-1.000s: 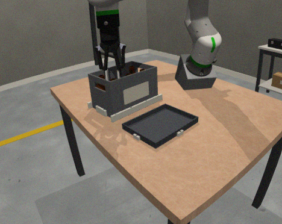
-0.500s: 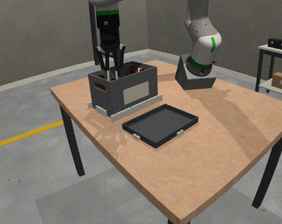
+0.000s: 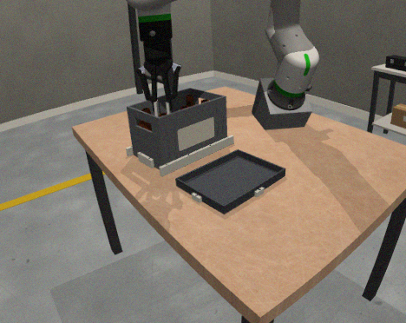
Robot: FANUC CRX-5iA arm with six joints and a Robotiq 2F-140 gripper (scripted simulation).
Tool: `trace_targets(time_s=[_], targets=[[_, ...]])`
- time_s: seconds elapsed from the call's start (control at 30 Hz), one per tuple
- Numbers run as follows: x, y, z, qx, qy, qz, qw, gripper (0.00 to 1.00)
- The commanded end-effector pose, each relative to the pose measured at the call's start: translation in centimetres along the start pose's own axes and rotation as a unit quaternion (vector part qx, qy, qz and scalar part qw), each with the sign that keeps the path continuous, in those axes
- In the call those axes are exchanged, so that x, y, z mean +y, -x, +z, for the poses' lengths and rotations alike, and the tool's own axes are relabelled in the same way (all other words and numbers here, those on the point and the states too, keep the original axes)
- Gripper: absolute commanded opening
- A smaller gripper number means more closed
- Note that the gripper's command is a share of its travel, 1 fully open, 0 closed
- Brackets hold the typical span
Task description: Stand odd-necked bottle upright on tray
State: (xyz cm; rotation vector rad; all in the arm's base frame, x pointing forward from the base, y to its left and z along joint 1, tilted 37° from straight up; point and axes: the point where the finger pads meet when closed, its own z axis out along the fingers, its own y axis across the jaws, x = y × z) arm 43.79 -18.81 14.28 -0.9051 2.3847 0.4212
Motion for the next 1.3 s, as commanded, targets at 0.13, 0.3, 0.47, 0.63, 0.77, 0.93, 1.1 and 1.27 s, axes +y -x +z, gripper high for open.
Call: trace_targets(time_s=[0.13, 0.3, 0.47, 0.63, 0.77, 0.93, 1.1, 1.27], targets=[[-0.03, 0.00, -0.06, 0.000, -0.001, 0.000, 1.000, 0.10], [-0.03, 0.00, -0.06, 0.000, -0.001, 0.000, 1.000, 0.10], [-0.03, 0.00, -0.06, 0.000, -0.001, 0.000, 1.000, 0.10], [-0.03, 0.00, -0.06, 0.000, -0.001, 0.000, 1.000, 0.10], [-0.03, 0.00, -0.06, 0.000, -0.001, 0.000, 1.000, 0.10], [-0.03, 0.00, -0.06, 0.000, -0.001, 0.000, 1.000, 0.10], [-0.03, 0.00, -0.06, 0.000, -0.001, 0.000, 1.000, 0.10], [-0.03, 0.00, -0.06, 0.000, -0.001, 0.000, 1.000, 0.44]])
